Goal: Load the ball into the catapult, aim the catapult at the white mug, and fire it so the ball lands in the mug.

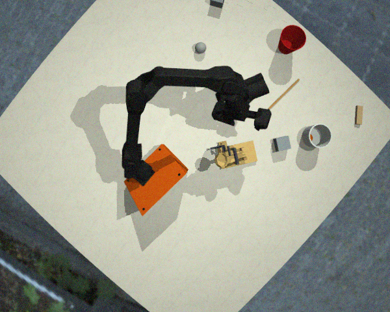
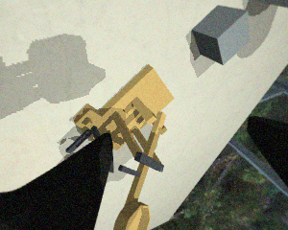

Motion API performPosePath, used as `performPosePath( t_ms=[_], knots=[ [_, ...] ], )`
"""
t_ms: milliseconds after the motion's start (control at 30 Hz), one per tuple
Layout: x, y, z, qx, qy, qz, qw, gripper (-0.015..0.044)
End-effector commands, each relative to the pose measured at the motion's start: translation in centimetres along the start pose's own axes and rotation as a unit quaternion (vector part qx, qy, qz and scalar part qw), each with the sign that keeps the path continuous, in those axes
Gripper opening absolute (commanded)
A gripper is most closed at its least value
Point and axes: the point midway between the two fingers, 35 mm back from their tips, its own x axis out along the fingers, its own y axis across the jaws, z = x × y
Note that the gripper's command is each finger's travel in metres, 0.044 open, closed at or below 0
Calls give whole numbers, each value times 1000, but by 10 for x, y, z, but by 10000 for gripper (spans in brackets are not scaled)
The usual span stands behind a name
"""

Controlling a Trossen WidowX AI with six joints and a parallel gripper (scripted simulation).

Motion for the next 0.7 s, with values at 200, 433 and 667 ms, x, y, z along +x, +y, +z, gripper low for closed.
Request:
performPosePath(
  t_ms=[200,433,667],
  knots=[
    [0,-62,10,139,-85,-11,987,440],
    [-1,-108,8,236,-147,-11,960,440],
    [-4,-155,0,329,-211,-5,921,440]
  ],
)
